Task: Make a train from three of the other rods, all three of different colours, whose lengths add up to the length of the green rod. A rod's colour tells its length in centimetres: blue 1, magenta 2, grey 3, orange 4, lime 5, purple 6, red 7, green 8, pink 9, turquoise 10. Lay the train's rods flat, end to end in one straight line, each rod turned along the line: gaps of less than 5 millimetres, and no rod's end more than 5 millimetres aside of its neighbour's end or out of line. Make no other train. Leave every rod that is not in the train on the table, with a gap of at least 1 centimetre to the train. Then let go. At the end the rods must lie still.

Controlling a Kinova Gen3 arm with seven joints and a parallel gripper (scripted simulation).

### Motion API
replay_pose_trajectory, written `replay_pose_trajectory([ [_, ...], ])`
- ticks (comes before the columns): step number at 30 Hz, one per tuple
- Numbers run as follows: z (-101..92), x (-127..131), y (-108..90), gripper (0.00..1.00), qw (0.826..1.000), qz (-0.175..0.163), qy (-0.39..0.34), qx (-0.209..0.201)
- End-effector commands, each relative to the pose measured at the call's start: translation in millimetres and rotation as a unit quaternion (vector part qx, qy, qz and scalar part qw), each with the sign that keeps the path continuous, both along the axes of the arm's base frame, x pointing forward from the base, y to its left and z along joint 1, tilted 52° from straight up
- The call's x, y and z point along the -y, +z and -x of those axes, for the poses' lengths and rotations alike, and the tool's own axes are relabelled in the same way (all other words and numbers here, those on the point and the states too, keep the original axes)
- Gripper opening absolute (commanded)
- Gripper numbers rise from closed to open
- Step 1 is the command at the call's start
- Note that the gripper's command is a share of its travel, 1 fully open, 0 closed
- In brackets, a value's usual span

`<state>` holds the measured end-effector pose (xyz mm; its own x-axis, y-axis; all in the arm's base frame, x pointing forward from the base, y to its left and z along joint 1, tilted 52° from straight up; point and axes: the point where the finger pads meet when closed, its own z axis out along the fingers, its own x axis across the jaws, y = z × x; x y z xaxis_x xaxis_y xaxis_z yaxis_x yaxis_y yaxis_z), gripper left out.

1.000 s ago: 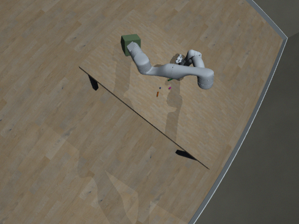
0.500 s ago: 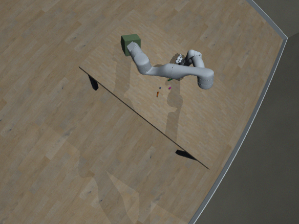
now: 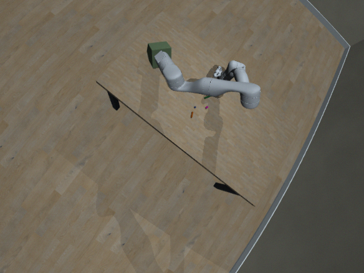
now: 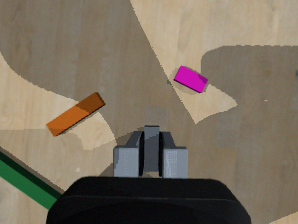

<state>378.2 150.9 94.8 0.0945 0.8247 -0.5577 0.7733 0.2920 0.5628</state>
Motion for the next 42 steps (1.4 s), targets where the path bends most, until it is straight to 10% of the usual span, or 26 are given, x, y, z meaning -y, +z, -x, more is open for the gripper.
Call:
replay_pose_trajectory([
  [1, 0.2, -1, 0.1, 0.24, 1.000, 0.000, 0.001, 0.000],
  [20, 4.3, -4, 4.2, 0.24, 1.000, 0.000, 0.001, 0.000],
  [42, 62.3, -49, 60.6, 0.24, 1.000, 0.000, 0.001, 0.000],
])
